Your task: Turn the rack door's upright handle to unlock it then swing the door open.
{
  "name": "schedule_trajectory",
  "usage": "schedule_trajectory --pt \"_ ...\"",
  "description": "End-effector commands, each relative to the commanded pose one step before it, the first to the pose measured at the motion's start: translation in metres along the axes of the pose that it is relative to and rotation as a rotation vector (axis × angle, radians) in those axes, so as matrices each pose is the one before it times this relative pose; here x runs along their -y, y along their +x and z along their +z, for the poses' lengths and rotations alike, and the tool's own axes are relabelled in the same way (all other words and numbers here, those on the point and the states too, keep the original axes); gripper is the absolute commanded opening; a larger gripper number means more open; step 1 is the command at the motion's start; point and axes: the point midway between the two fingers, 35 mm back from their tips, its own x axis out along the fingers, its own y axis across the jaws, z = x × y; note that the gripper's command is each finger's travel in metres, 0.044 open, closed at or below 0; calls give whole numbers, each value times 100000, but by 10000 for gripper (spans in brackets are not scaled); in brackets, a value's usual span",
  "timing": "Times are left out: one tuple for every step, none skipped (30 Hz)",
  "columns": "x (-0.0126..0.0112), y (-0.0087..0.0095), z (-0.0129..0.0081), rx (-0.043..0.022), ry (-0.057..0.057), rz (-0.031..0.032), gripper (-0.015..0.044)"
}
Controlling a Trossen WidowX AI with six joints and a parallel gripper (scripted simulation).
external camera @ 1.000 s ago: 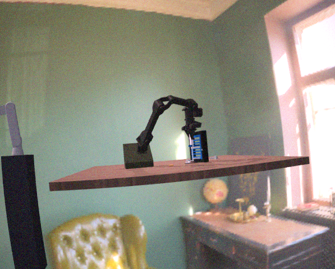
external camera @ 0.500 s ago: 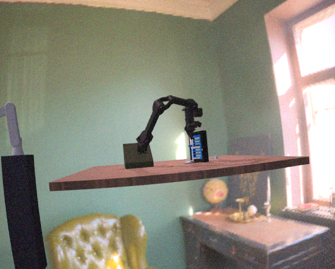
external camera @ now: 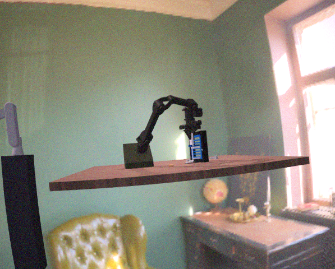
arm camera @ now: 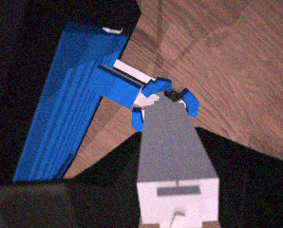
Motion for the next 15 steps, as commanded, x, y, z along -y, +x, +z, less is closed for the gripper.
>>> schedule_trajectory --pt "13 118 -23 -219 21971 -241 23" --pt "0 0 0 0 4928 -1 23" --pt "0 0 0 0 4928 -1 23" --pt "0 0 0 0 4928 -1 23" --pt "0 0 0 0 4928 -1 23" --pt "0 0 -1 -7 4928 0 23" --pt "0 0 -1 -7 4930 0 23" --pt "0 0 -1 -7 4930 0 23" --pt "0 0 -1 -7 4930 -1 23" --pt "0 0 -1 -6 4929 -1 23" --pt "0 0 0 0 4928 -1 23" --pt "0 0 0 5 4927 0 23" --pt "0 0 0 6 4927 1 23" --pt "-1 0 1 8 4924 2 23" --pt "-1 0 1 8 4045 2 23"
